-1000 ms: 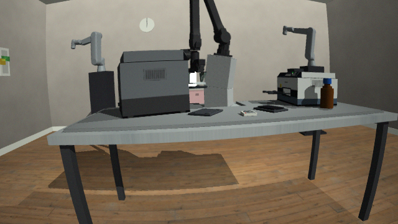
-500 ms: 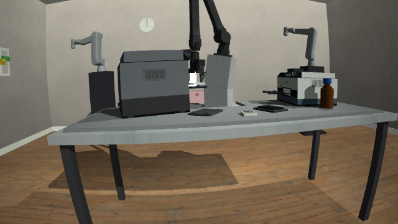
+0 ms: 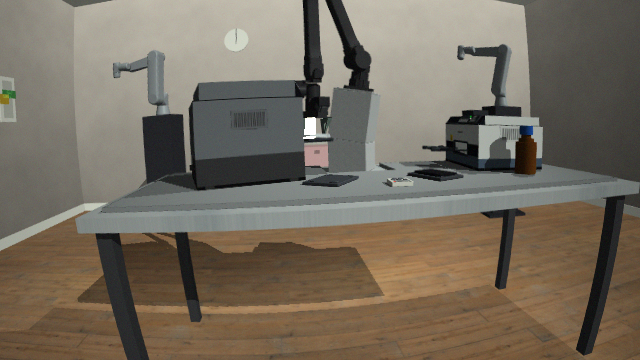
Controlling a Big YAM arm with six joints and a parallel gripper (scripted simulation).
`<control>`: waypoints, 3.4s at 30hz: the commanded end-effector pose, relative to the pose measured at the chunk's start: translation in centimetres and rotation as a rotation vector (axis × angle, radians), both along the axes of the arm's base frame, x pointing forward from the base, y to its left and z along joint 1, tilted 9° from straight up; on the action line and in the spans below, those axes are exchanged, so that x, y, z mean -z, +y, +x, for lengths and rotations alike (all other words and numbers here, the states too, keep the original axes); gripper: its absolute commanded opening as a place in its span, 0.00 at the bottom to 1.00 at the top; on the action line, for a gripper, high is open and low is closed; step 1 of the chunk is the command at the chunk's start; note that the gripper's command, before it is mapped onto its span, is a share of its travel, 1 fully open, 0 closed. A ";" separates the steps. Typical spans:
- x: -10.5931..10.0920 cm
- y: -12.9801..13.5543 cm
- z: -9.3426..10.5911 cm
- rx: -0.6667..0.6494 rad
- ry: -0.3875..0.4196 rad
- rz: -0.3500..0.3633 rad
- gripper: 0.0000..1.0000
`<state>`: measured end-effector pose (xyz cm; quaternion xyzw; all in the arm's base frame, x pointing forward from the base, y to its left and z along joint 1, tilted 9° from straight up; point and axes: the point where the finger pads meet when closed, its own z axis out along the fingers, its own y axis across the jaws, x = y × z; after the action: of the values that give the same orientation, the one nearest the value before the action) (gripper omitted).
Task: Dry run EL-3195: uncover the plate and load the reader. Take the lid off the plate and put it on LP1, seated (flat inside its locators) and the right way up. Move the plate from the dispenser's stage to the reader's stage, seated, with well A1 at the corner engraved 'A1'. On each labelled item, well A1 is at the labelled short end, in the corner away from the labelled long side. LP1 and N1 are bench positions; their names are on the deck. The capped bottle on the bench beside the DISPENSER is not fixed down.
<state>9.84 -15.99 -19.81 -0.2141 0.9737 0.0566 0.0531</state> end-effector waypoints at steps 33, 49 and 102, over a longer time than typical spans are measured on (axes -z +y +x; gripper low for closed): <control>0.9 -0.1 0.4 -0.014 -0.002 -0.005 0.86; 1.2 -0.3 0.6 -0.022 -0.009 -0.008 0.86; 1.9 -1.3 1.4 -0.048 -0.027 -0.029 0.86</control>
<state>9.90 -15.92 -20.08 -0.2148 0.9736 0.0559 0.0526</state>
